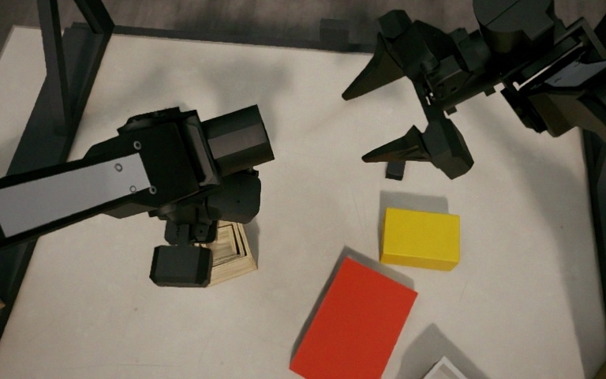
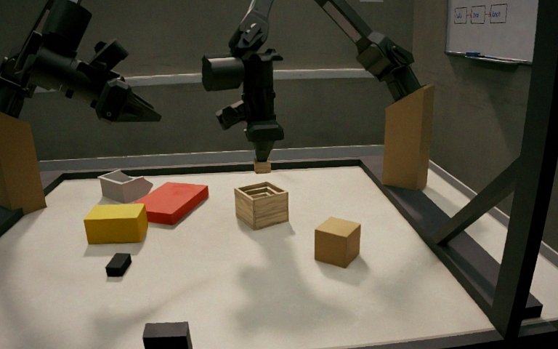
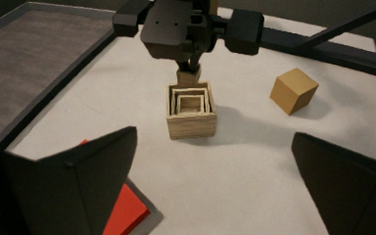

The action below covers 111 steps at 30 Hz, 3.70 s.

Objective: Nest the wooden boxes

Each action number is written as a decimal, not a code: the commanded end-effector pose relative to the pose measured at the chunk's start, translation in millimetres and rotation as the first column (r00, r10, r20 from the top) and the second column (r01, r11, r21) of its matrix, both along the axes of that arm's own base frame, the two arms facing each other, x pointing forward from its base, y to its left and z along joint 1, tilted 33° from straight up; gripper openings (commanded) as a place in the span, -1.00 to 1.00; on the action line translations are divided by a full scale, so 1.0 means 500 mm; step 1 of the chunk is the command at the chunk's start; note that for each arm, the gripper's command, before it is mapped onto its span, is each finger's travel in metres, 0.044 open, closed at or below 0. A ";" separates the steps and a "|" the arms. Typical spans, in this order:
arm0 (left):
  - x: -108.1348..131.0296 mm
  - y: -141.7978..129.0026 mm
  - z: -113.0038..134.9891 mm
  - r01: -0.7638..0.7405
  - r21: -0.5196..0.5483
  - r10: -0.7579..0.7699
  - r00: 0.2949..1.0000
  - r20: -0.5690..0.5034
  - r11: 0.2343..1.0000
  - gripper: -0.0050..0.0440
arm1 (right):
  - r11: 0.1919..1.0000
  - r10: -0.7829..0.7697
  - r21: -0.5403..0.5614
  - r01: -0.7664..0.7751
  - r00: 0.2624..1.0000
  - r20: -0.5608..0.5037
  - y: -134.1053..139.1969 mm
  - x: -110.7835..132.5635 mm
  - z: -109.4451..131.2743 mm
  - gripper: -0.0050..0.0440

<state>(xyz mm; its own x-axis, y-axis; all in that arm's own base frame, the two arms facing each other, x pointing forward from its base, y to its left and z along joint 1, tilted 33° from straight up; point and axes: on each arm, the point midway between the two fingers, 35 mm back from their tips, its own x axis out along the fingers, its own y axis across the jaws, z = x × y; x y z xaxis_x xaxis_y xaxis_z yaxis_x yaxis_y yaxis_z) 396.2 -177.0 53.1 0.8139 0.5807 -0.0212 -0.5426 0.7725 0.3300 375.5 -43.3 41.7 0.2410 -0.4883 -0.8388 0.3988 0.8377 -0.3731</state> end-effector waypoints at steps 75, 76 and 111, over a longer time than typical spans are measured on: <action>-0.028 -0.025 0.004 -0.019 -0.111 0.033 0.992 0.125 0.994 0.84 | 0.181 -0.963 0.698 0.693 -0.019 0.268 0.002 0.010 0.016 -0.39; -0.028 -0.025 0.004 -0.019 -0.111 0.033 0.992 0.125 0.994 0.84 | 0.154 -0.965 0.711 0.686 -0.051 0.258 0.002 0.010 0.016 -0.39; -0.028 -0.025 0.004 -0.019 -0.111 0.033 0.992 0.125 0.994 0.84 | -0.463 -0.557 0.883 0.084 -0.802 -0.216 0.002 0.010 0.016 -0.39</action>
<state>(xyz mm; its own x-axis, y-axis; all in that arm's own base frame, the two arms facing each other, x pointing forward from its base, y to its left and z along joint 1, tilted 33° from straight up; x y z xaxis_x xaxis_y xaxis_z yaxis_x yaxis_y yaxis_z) 380.3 -186.4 50.7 0.7982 0.6022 0.0134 -0.5935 0.7824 0.1885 376.3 -43.2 42.0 0.2449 -0.4878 -0.8379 0.0868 -0.8497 0.5200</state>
